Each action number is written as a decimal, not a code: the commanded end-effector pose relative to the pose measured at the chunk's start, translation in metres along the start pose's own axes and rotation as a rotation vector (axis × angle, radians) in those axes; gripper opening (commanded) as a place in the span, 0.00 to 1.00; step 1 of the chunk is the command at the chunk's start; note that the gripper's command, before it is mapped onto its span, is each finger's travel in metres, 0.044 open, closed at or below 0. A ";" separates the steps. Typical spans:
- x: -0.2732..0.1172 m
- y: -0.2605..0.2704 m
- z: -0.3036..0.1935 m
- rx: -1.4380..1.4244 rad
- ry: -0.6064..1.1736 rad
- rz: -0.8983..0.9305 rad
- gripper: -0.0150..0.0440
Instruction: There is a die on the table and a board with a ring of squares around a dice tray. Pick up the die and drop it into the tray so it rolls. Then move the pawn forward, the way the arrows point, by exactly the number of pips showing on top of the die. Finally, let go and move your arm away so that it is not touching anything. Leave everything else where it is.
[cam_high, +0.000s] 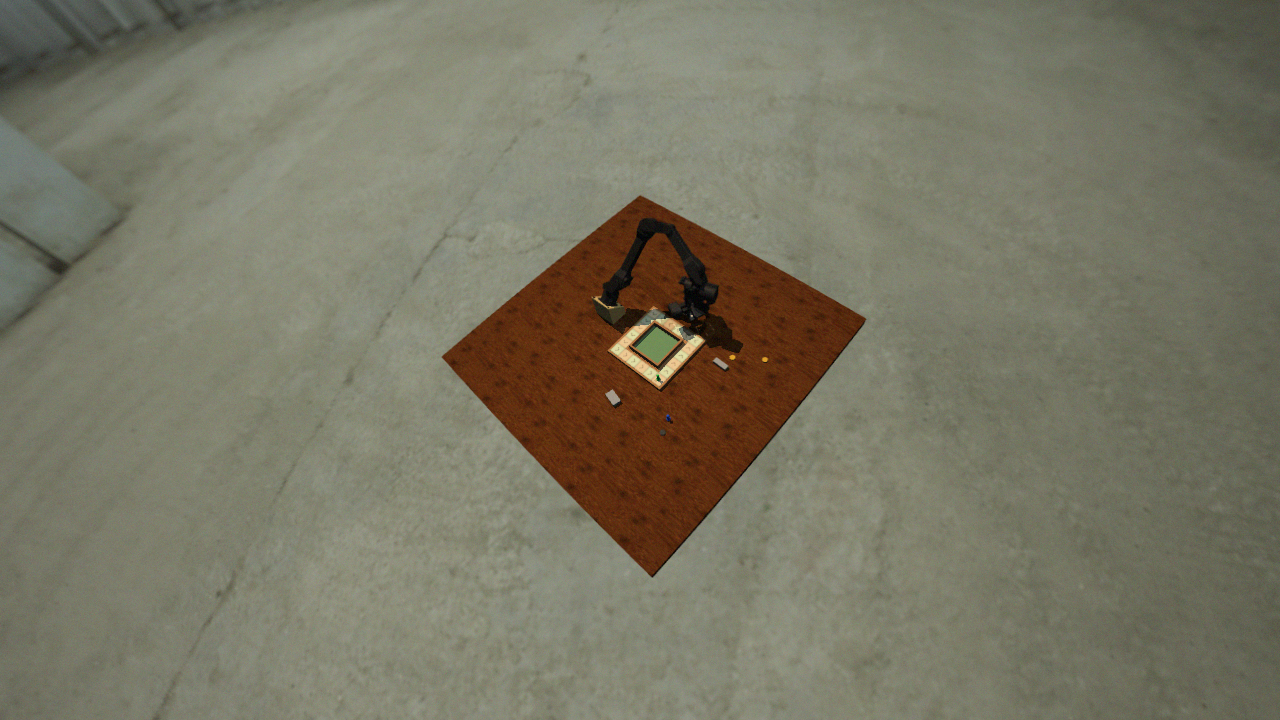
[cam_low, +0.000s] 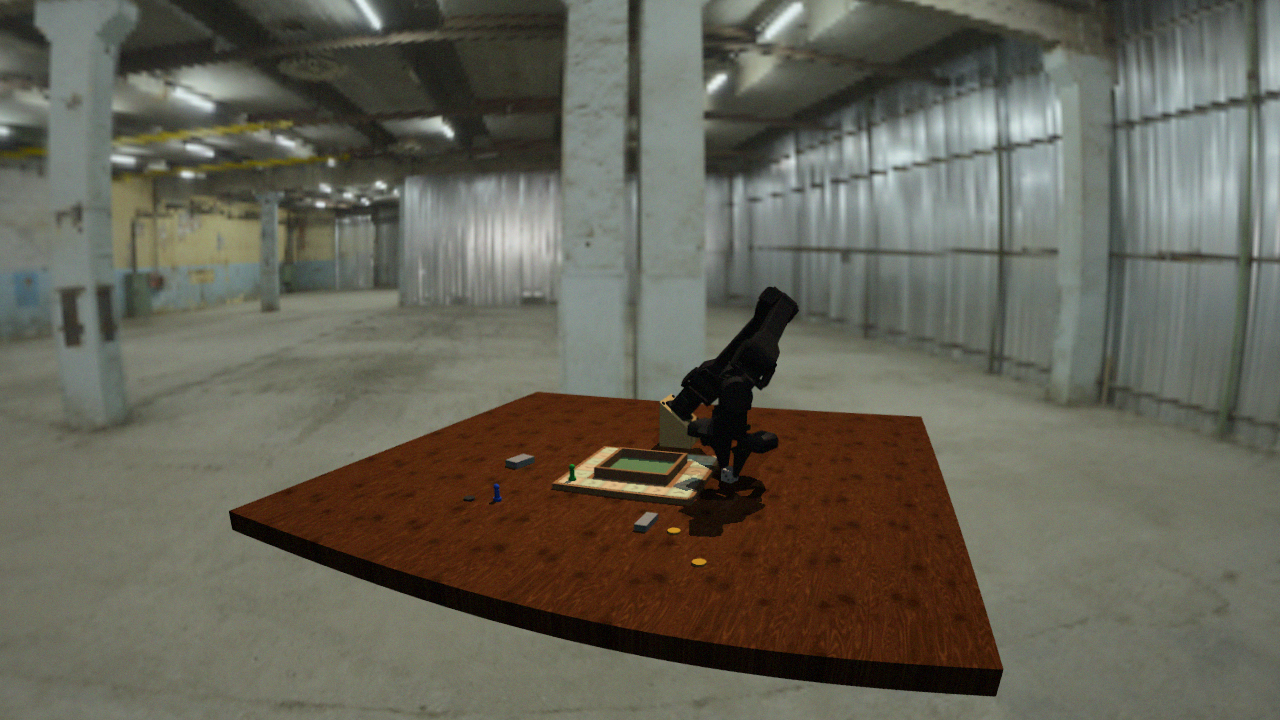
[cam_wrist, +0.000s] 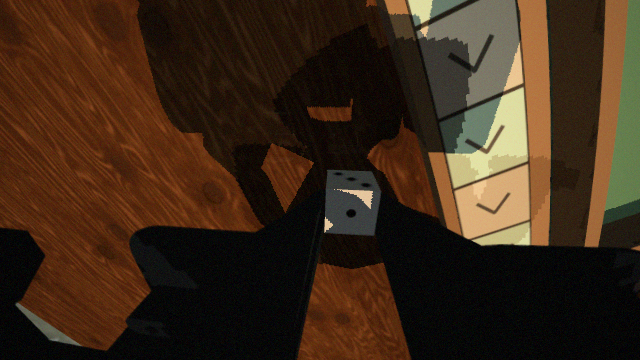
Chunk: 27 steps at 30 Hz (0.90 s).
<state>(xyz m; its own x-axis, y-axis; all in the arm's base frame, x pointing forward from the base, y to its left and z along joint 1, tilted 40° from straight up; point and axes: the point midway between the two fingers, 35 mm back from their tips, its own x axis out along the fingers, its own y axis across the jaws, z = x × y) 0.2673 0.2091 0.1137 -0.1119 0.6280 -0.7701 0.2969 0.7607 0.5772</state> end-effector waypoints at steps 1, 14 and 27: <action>-0.032 0.005 0.001 -0.013 -0.013 0.011 0.25; -0.103 0.002 -0.013 -0.011 -0.011 0.014 0.25; -0.093 -0.043 0.021 0.276 -0.021 0.002 0.25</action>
<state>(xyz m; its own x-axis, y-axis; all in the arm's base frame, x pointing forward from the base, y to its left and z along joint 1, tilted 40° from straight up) 0.2803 0.1293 0.1777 -0.0767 0.6334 -0.7700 0.4344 0.7164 0.5460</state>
